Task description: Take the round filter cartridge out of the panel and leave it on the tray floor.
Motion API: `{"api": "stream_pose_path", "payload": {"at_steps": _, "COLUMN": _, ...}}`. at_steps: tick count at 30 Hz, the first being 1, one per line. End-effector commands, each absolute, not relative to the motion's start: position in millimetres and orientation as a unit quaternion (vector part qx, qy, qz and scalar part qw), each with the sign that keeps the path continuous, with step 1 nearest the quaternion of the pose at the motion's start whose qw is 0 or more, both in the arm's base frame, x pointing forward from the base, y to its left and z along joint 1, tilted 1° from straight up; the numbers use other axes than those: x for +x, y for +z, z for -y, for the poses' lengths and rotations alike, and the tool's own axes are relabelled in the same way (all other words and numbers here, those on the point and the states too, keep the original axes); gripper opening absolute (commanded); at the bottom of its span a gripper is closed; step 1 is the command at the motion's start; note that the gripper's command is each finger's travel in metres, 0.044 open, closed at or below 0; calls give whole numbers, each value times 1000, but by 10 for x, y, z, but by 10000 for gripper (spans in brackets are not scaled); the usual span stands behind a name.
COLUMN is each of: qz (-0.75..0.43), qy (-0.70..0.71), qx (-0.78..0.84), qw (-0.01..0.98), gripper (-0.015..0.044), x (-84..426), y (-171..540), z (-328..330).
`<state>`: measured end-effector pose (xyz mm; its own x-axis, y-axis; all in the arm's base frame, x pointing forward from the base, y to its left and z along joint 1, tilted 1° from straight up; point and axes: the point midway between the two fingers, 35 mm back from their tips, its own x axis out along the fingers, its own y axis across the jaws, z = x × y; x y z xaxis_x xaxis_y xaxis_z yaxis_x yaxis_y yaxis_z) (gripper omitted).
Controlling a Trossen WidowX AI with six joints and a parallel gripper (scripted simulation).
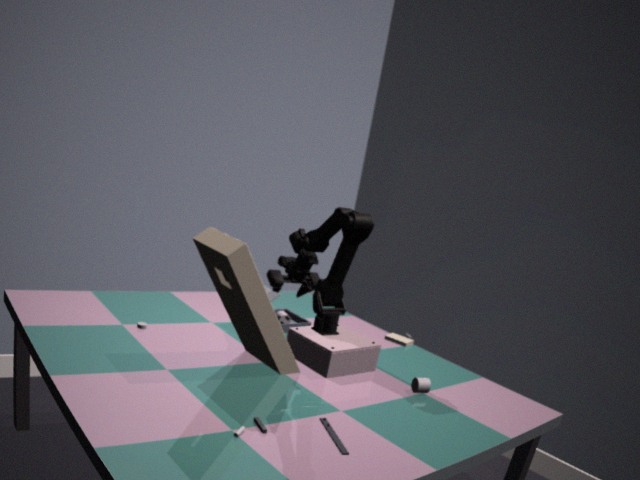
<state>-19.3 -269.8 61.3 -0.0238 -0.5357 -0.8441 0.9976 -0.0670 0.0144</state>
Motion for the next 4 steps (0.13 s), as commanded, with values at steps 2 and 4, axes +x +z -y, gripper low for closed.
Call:
{"api": "stream_pose_path", "payload": {"at_steps": 2, "qz": -325, "qy": -637, "qx": 356, "qw": 601, "gripper": 440, "x": -192, "y": 606, "z": 2695}}
{"api": "stream_pose_path", "payload": {"at_steps": 4, "qz": -325, "qy": -637, "qx": 356, "qw": 601, "gripper": 440, "x": -192, "y": 606, "z": 2695}}
